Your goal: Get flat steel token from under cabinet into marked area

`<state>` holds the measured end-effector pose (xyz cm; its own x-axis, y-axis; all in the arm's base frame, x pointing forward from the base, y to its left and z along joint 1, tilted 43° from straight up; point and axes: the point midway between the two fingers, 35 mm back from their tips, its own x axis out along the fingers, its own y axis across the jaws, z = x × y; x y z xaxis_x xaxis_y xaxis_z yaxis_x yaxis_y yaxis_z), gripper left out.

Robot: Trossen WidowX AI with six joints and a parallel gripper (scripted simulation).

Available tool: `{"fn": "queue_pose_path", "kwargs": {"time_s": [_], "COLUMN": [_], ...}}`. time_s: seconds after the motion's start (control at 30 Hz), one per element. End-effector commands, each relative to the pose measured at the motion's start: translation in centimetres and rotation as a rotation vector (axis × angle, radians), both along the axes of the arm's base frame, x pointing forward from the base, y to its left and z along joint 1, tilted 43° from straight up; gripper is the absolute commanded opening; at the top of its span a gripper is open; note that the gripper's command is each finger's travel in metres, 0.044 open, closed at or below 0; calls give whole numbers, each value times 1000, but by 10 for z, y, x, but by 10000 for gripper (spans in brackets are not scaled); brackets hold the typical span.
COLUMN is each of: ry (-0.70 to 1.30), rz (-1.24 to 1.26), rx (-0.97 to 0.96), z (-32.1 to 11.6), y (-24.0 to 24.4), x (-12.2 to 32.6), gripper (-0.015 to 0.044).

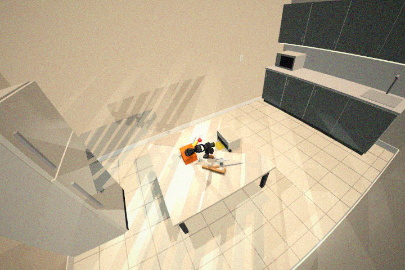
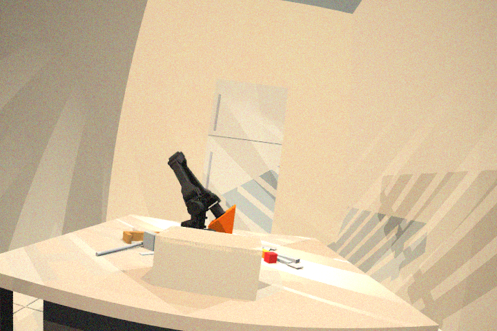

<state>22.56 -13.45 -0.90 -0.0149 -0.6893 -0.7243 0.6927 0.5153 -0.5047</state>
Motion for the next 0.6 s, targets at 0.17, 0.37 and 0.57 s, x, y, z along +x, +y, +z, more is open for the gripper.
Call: {"fn": "queue_pose_path", "kwargs": {"time_s": [0.17, 0.37, 0.57], "ry": [-3, -3, -3], "rz": [5, 5, 5], "rx": [2, 3, 3], "z": [-5, -8, -11], "y": [6, 10, 13], "x": [7, 10, 13], "gripper": [0, 0, 0]}}
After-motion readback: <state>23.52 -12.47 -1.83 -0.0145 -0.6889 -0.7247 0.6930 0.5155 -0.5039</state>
